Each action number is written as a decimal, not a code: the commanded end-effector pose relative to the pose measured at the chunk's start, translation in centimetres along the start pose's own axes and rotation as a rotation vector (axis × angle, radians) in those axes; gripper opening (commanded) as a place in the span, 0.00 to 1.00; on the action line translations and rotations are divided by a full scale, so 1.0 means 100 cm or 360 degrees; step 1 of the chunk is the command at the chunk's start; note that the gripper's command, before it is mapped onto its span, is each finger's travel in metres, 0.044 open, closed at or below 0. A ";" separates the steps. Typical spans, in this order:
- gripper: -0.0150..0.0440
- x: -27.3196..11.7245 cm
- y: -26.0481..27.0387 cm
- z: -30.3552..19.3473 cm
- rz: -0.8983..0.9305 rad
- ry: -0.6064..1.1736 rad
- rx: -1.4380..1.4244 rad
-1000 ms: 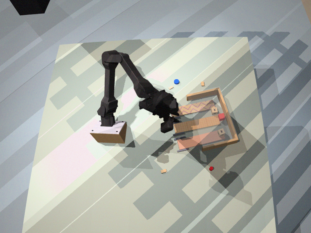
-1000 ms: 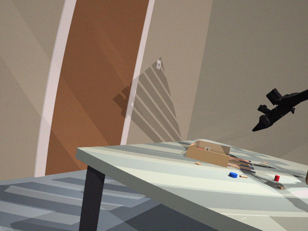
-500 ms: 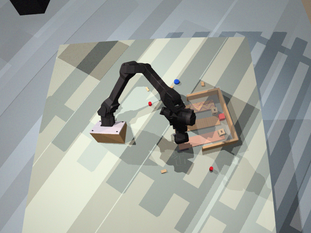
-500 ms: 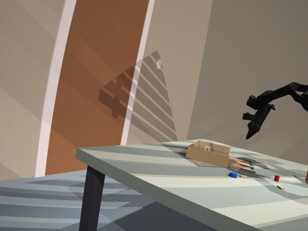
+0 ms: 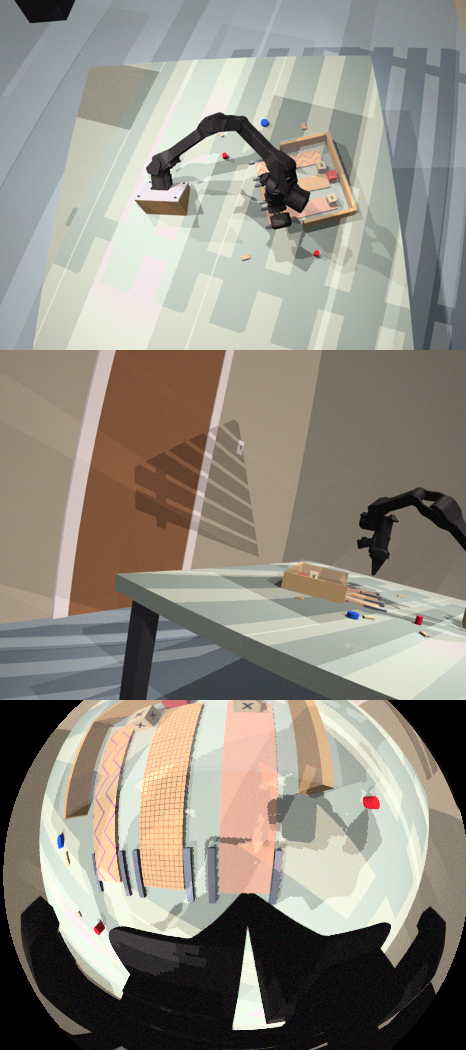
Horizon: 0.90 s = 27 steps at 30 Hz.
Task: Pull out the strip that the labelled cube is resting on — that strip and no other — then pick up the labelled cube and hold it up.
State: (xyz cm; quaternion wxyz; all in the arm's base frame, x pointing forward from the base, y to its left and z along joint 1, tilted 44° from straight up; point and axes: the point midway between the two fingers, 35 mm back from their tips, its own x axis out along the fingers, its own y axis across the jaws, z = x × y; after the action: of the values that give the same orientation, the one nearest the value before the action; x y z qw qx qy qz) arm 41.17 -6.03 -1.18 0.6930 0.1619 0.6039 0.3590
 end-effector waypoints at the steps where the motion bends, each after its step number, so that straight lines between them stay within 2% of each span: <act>1: 0.25 0.000 -0.002 0.001 -0.0001 0.0015 -0.0022; 27: 0.25 0.042 -0.004 0.001 0.0000 0.0014 -0.0023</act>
State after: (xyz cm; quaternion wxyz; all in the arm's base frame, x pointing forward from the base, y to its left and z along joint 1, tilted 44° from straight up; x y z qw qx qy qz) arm 41.58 -3.82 -3.89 0.6933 0.1514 0.6031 0.3643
